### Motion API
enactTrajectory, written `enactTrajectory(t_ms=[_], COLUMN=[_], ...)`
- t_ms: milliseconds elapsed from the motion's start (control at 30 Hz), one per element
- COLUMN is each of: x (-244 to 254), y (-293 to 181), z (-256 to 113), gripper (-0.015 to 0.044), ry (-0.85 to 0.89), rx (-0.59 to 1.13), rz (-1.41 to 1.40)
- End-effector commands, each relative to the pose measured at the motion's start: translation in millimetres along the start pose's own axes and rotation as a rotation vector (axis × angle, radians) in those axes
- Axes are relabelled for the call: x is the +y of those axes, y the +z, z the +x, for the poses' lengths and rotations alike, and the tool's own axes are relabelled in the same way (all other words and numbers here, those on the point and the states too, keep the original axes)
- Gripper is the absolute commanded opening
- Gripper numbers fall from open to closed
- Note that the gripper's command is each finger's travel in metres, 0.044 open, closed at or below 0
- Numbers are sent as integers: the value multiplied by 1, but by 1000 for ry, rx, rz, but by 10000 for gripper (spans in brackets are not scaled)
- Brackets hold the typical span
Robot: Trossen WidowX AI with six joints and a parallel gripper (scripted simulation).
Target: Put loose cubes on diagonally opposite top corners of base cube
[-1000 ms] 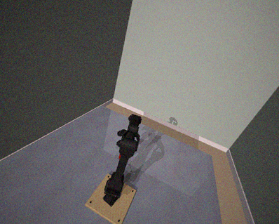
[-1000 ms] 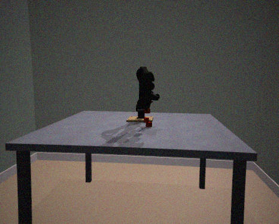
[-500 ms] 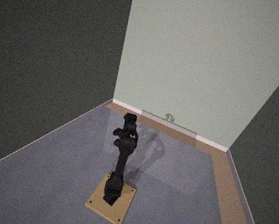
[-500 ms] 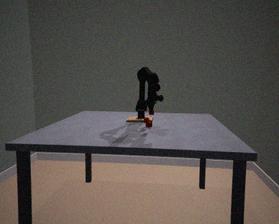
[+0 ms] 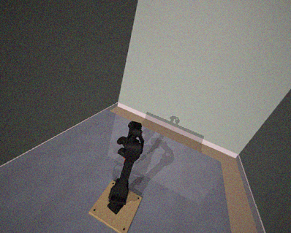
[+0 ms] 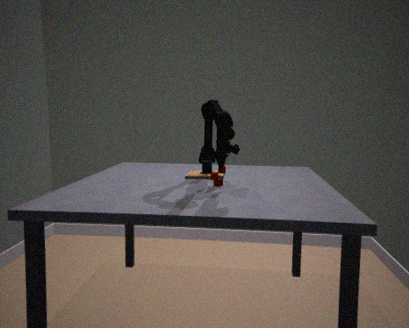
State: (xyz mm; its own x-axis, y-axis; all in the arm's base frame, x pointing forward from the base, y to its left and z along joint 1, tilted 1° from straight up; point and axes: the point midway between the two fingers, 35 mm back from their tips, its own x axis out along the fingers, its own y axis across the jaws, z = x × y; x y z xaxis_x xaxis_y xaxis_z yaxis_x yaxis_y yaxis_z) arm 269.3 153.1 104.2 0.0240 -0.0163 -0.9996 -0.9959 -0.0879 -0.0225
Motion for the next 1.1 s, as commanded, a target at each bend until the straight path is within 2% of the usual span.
enactTrajectory(t_ms=[0,533,1067], x=[0,-2,-2], y=[1,1,1], z=[1,30,32], gripper=[105,105,105], ry=[1,0,1], rx=[-3,-3,-3], rz=[-6,-6,-5])
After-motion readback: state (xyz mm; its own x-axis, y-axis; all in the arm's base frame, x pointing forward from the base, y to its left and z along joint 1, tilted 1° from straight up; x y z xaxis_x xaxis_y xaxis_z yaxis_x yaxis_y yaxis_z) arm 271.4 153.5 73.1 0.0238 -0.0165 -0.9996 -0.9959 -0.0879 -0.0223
